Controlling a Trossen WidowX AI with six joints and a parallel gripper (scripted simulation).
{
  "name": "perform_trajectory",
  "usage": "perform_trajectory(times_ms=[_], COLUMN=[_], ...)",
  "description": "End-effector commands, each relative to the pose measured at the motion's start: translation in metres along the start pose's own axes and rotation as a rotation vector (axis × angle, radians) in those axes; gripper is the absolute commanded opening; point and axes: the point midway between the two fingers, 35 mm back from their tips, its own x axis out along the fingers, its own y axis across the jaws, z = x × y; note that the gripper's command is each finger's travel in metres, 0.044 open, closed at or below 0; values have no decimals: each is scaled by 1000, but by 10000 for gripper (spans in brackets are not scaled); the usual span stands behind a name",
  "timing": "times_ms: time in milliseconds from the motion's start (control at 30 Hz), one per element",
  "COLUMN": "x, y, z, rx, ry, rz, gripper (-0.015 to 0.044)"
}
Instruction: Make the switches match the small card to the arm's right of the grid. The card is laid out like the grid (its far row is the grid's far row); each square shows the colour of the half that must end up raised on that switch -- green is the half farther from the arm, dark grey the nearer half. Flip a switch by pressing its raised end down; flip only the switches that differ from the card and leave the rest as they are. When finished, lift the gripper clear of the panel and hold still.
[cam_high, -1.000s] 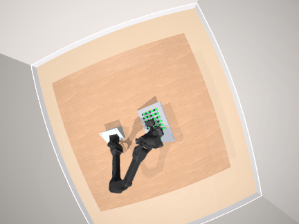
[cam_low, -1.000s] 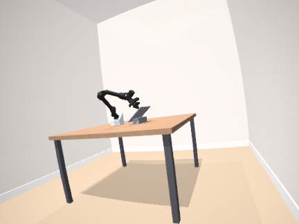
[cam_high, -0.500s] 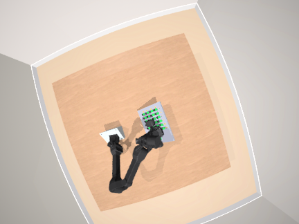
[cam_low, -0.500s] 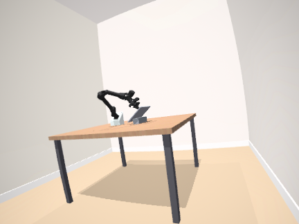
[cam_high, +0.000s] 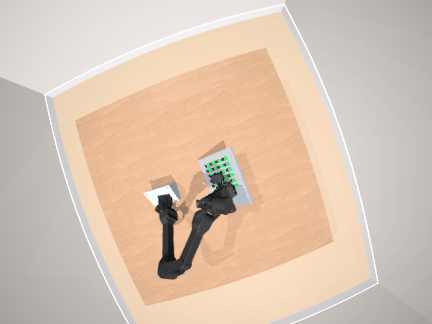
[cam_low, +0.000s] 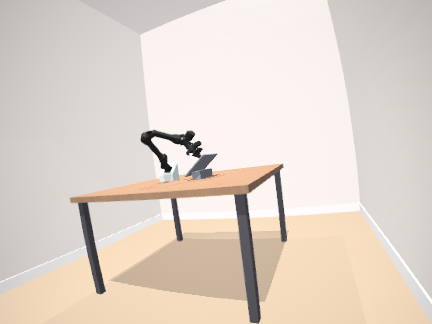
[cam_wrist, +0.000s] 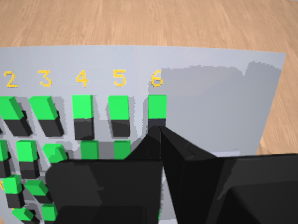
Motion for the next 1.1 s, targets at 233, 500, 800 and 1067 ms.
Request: perform_trajectory(times_ms=[233, 500, 800, 1067], x=[2, 0, -62, -64], y=[1, 0, 1, 57], z=[1, 0, 3, -57], rx=[-1, 1, -2, -2], ry=[-3, 1, 26, 27], rz=[5, 1, 8, 10], gripper=[0, 0, 0, 0])
